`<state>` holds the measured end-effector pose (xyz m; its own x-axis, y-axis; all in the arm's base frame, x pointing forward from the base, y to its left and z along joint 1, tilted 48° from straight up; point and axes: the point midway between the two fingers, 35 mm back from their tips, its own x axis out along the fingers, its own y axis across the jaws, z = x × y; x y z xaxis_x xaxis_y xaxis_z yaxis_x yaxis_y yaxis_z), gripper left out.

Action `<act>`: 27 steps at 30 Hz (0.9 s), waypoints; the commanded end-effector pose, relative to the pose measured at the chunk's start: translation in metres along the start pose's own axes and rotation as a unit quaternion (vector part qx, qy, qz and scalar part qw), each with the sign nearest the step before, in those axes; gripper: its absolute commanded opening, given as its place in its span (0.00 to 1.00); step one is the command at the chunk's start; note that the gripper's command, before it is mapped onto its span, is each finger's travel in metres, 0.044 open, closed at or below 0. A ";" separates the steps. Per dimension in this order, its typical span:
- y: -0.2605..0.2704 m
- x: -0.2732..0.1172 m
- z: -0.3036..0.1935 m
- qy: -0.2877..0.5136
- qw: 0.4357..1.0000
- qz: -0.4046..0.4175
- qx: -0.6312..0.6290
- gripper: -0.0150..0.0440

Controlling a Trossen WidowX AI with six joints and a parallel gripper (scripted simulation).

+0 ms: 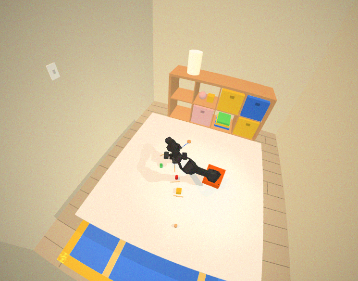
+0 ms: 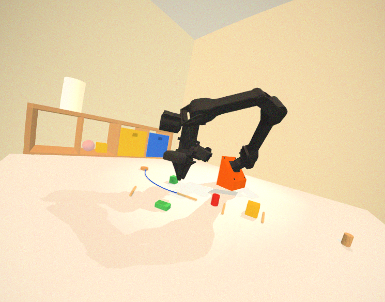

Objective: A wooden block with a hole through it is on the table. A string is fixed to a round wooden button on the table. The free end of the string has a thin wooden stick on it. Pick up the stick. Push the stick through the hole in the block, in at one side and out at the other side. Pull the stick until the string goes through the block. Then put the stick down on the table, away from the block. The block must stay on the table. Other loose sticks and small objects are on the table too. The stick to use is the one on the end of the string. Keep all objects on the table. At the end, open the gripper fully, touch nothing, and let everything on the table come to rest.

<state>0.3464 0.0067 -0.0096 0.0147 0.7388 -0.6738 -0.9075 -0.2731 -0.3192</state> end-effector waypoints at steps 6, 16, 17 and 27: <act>0.001 0.017 0.001 -0.004 1.000 0.001 0.005 0.46; 0.001 0.033 0.001 -0.004 1.000 0.001 0.005 0.46; 0.001 0.035 0.001 -0.004 1.000 0.001 0.005 0.46; 0.002 0.051 0.002 -0.005 1.000 0.001 0.005 0.46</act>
<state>0.3479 0.0399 -0.0380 0.0164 0.7400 -0.6724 -0.9062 -0.2732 -0.3227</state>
